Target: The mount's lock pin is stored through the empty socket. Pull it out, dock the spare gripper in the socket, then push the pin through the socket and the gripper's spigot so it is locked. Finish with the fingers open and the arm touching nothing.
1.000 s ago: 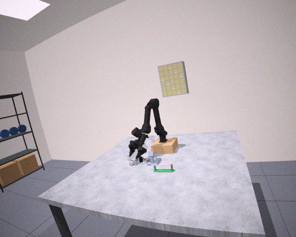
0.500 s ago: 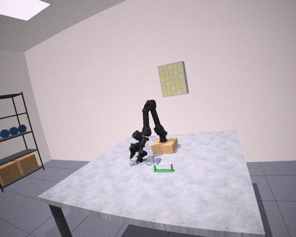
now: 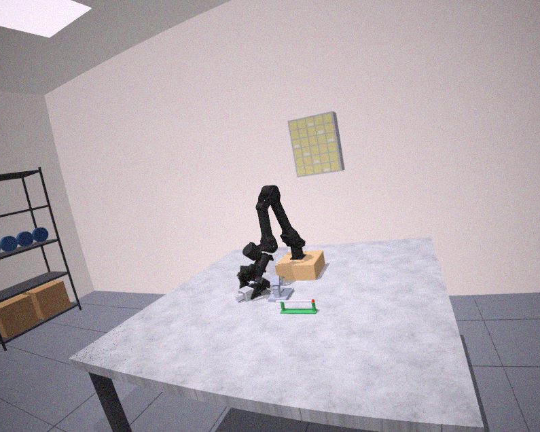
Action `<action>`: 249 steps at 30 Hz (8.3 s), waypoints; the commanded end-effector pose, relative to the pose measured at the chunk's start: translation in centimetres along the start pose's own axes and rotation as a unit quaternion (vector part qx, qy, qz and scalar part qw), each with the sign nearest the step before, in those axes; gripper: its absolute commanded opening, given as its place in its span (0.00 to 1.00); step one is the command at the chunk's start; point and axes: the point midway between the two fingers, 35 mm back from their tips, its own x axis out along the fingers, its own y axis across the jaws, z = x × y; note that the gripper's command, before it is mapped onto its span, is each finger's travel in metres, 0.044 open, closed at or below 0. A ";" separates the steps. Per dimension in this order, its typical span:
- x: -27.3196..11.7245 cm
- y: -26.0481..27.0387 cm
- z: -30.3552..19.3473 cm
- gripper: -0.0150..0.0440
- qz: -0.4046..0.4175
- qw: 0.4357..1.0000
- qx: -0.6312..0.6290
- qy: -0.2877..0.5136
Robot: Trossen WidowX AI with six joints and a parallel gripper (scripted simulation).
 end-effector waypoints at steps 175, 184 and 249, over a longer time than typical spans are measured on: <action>-16.4 10.7 3.6 0.25 0.192 0.675 0.504 0.503; -15.2 10.9 3.1 0.25 0.192 0.675 0.504 0.503; -14.7 11.1 2.8 1.00 0.190 0.673 0.506 0.506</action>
